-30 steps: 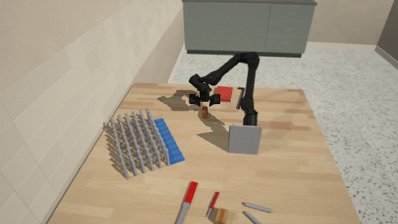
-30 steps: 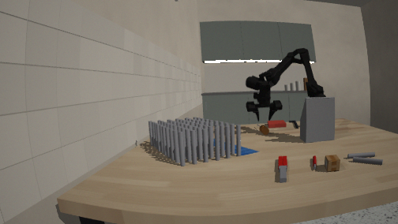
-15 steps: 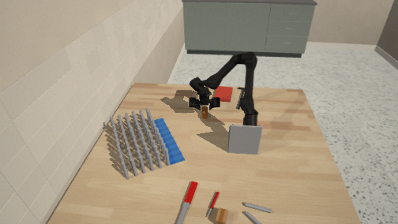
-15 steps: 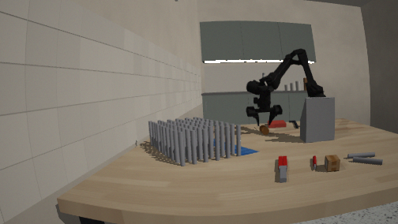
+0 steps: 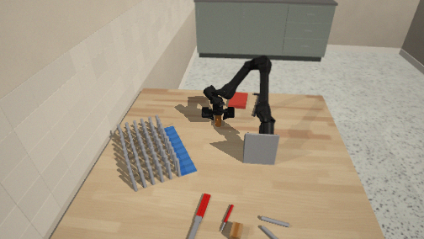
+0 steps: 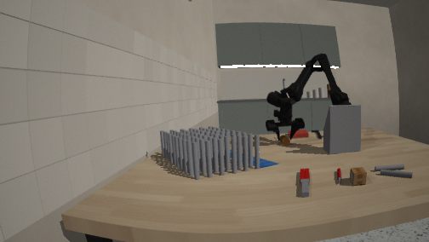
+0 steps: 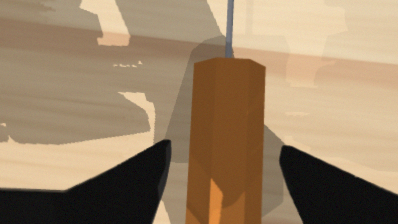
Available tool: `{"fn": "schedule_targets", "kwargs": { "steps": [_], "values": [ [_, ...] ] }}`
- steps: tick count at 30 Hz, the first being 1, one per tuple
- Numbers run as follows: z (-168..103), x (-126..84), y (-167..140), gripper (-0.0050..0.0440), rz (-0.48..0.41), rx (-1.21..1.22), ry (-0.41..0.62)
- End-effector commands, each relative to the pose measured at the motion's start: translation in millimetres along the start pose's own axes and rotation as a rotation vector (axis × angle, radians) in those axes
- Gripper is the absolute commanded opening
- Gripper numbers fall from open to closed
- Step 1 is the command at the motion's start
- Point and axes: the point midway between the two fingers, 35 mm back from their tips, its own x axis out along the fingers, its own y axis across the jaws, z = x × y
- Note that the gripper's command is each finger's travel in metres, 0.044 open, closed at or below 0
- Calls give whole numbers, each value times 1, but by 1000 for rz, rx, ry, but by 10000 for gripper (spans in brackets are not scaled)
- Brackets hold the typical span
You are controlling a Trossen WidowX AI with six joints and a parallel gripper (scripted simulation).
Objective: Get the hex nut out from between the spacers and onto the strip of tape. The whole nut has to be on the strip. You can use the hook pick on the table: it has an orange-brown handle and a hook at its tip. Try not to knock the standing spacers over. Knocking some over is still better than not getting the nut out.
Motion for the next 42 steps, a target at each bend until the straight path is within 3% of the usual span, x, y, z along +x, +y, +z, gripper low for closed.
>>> {"fn": "schedule_targets", "kwargs": {
  "steps": [1, 9, 10, 31, 33, 35, 38, 42],
  "values": [
    [1, 3, 1, 280, 10, 8, -6],
    [-3, 12, 0, 280, 11, 7, -10],
    [-3, 12, 0, 256, 11, 7, -10],
    [3, 10, 1, 129, 15, 23, -20],
    [6, 8, 4, 81, 20, 34, -21],
    [6, 8, 4, 81, 20, 34, -21],
    [9, 0, 7, 9, 19, 43, -15],
    [12, -14, 13, -1, 18, 47, 3]
  ]
}}
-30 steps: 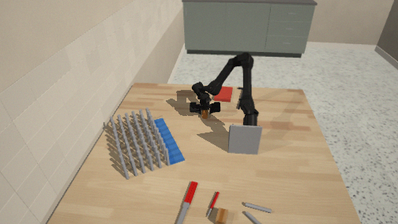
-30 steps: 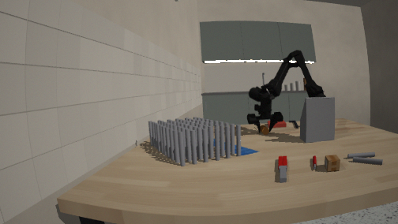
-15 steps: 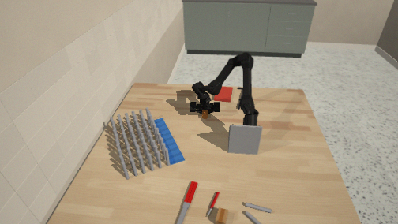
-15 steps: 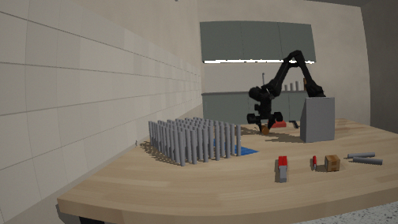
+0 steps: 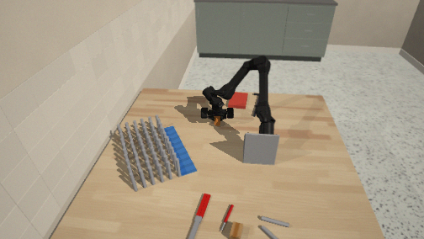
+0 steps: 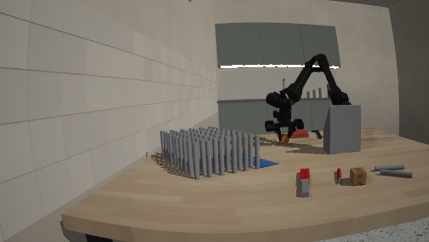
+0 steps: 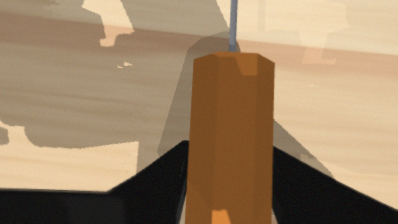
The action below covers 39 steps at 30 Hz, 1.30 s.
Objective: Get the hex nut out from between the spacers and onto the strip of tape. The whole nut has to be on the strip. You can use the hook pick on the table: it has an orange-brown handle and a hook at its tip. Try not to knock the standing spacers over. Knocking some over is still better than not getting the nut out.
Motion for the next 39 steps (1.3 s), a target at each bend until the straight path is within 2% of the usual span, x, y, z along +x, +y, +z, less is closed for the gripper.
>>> {"fn": "schedule_targets", "kwargs": {
  "steps": [1, 8, 11, 17, 25, 28, 39],
  "values": [
    [15, -20, 10, -2, 12, 40, -4],
    [22, -43, 15, -5, 10, 49, 11],
    [20, -45, 15, -5, 4, 36, 17],
    [31, -69, 16, -50, 6, 50, 18],
    [41, -95, 14, -50, 4, 46, 13],
    [41, -98, 13, -50, -1, 34, 14],
    [63, -137, 2, -50, 11, 36, -15]
  ]
}}
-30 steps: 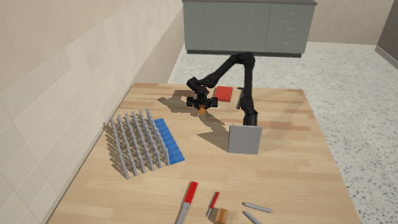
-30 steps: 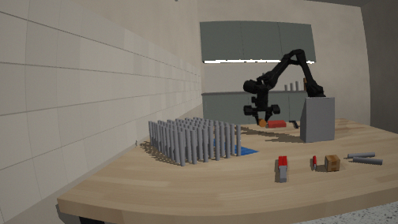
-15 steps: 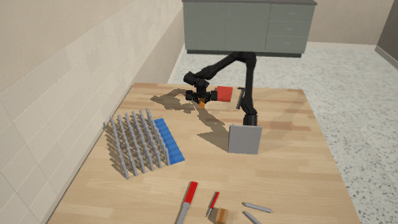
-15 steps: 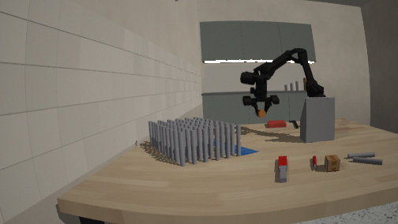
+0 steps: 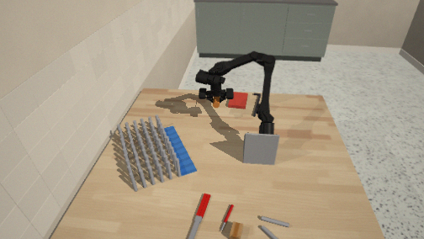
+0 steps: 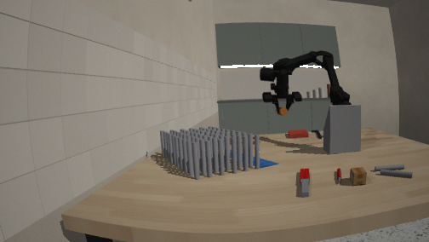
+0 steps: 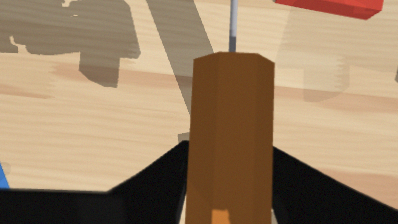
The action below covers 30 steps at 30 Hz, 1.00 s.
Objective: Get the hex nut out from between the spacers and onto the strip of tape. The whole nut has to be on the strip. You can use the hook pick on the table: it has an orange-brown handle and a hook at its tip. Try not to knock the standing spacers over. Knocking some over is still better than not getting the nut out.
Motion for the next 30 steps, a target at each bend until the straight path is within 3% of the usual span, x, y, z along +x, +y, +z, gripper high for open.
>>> {"fn": "schedule_targets", "kwargs": {
  "steps": [1, 12, 30],
  "values": [
    [17, -21, -4, -50, 11, 31, -22],
    [24, -32, -9, -50, 16, 10, -30],
    [-23, -46, -1, -50, 152, -493, 88]
  ]
}}
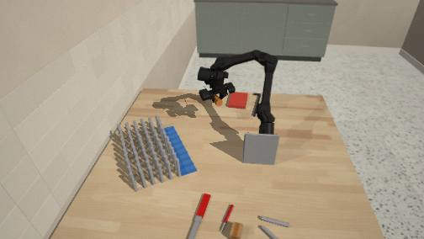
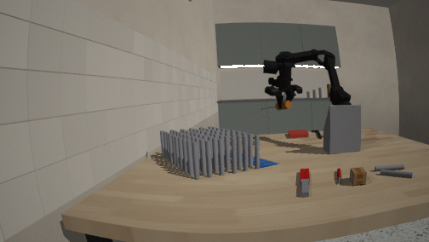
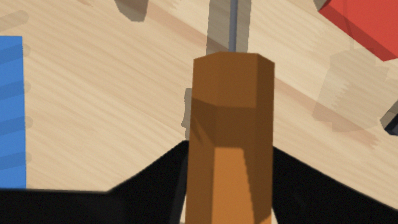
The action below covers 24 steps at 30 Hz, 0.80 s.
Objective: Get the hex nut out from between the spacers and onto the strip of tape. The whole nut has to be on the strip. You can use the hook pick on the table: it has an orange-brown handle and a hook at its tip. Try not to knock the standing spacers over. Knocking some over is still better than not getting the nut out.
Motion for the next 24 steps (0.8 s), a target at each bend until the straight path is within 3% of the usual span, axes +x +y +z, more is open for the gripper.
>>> {"fn": "schedule_targets", "kwargs": {
  "steps": [1, 24],
  "values": [
    [-7, -8, 7, -50, 71, -119, 12],
    [-56, -29, 39, -50, 325, -796, 24]
  ]
}}
